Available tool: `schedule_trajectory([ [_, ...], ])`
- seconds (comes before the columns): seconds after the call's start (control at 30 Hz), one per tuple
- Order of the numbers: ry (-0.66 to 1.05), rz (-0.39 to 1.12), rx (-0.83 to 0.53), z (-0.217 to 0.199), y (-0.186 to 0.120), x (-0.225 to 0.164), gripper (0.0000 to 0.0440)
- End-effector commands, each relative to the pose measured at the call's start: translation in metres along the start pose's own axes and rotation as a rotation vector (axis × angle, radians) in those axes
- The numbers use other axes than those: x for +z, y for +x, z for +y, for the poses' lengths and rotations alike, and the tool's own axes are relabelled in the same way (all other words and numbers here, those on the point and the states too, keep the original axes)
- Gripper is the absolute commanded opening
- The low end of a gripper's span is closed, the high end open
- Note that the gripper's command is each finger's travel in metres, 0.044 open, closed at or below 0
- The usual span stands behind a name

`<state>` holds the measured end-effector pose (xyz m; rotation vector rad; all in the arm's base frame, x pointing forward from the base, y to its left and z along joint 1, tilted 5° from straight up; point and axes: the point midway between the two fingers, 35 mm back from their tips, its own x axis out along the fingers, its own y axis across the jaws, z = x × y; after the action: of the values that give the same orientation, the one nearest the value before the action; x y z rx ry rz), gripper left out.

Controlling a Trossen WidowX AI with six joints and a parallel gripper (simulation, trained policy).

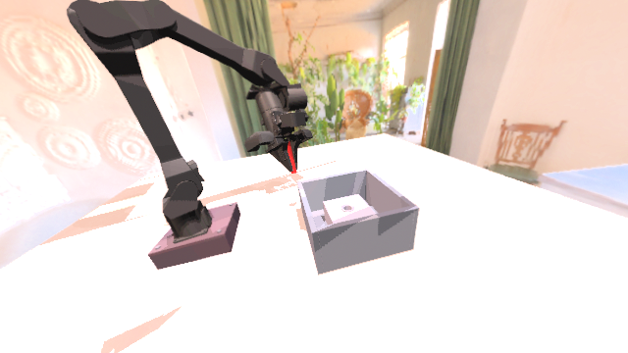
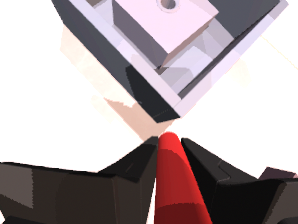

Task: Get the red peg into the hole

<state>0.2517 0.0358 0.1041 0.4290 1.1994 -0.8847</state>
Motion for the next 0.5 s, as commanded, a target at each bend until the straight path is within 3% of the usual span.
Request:
schedule_trajectory([
  [0.0,0.042,-0.022,0.003,-0.001,-0.001,0.020,0.0000],
  [0.47,0.141,-0.050,-0.003,-0.009,0.027,0.086,0.0000],
])
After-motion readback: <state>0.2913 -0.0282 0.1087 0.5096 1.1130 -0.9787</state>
